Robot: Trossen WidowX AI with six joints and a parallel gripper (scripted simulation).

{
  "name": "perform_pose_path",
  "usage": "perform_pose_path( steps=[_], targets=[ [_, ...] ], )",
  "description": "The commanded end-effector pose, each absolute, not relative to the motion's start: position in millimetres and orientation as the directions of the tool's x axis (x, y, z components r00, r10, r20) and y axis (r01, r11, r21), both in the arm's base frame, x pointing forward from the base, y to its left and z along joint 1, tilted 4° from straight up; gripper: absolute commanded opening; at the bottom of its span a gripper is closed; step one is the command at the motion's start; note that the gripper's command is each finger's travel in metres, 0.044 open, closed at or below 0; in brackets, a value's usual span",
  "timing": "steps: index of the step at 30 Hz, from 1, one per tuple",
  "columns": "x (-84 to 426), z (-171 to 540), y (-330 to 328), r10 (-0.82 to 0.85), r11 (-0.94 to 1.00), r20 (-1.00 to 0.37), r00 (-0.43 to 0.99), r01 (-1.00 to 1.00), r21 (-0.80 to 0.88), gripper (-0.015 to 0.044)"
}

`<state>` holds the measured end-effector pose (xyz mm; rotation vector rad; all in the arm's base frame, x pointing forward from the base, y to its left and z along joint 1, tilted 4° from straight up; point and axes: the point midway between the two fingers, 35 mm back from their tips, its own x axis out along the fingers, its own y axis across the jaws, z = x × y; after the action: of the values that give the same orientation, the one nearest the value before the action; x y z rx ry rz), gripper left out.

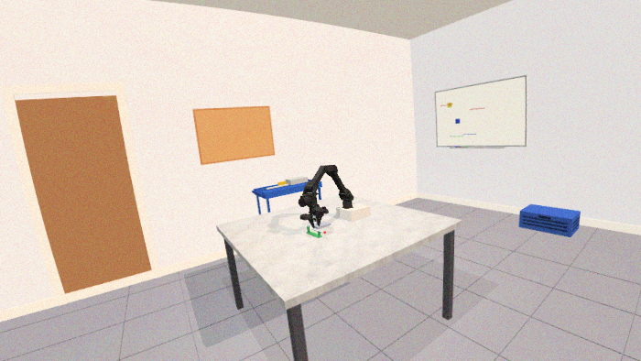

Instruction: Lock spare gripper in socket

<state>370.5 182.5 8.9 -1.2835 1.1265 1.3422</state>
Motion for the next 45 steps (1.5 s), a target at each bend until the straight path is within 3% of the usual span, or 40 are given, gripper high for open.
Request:
perform_pose_path(
  steps=[1,27,33,45],
  targets=[
    [371.0,1.5,181.5,0.025,-0.149,-1.0,-0.017,-0.989,0.013,0.018],
    [369.4,-35.0,179.2,0.024,-0.149,-1.0,-0.017,-0.989,0.013,0.018],
    [369.4,-35.0,179.2,0.024,-0.149,-1.0,-0.017,-0.989,0.013,0.0023],
    [368.9,-32.4,179.4,0.025,-0.148,-1.0,-0.018,-0.989,0.014,0.0]
  ],
)
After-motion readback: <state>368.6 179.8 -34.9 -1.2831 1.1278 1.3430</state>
